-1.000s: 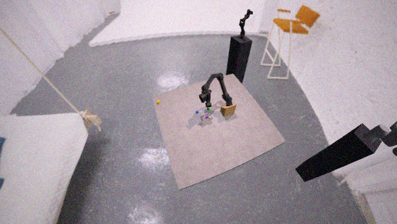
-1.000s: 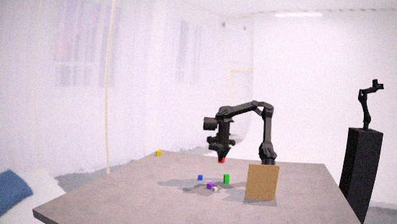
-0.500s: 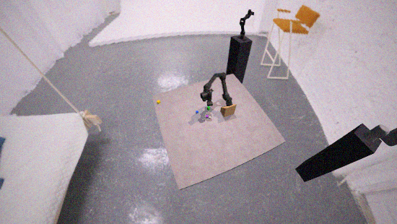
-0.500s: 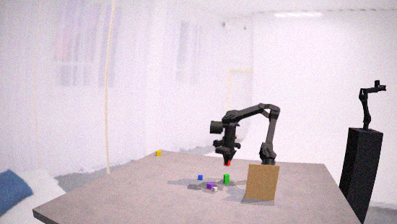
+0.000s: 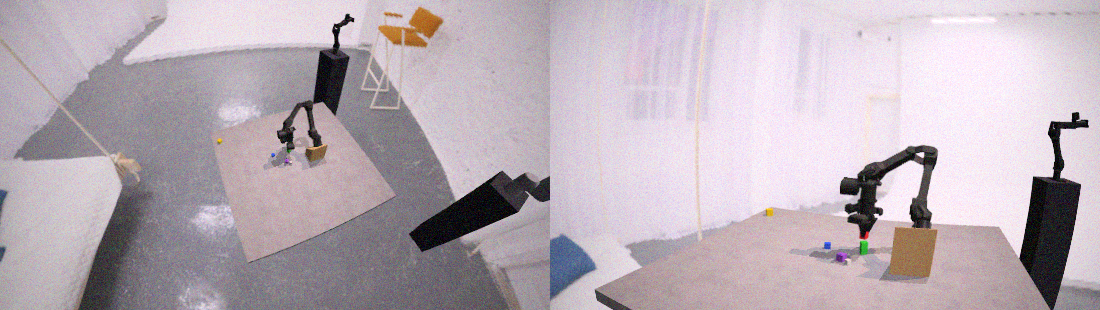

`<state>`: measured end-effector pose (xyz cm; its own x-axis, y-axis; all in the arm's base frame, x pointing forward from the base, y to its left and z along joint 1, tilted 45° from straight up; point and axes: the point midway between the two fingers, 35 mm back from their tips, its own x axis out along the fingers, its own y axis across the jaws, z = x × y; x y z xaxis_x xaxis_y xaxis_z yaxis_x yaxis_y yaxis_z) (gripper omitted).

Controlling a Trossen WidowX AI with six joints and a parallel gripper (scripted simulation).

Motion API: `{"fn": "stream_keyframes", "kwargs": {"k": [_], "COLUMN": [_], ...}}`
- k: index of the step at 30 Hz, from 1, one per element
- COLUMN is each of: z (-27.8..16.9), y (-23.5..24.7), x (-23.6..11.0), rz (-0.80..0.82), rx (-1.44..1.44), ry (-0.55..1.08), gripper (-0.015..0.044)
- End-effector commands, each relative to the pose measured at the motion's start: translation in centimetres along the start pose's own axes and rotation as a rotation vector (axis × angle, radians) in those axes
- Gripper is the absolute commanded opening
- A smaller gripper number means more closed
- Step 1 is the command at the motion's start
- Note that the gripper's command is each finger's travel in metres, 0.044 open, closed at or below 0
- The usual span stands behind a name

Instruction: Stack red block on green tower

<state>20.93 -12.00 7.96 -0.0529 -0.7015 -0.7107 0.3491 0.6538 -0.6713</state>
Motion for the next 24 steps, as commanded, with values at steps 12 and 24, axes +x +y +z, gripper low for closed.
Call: {"fn": "stream_keyframes", "kwargs": {"k": [12, 24], "z": [-0.25, -0.25], "y": [-0.15, -0.16], "x": [1.61, 1.68], "rz": [-0.008, -0.008], "rx": [-0.007, -0.007], "ry": [0.007, 0.007], "gripper": [0.0, 0.0]}}
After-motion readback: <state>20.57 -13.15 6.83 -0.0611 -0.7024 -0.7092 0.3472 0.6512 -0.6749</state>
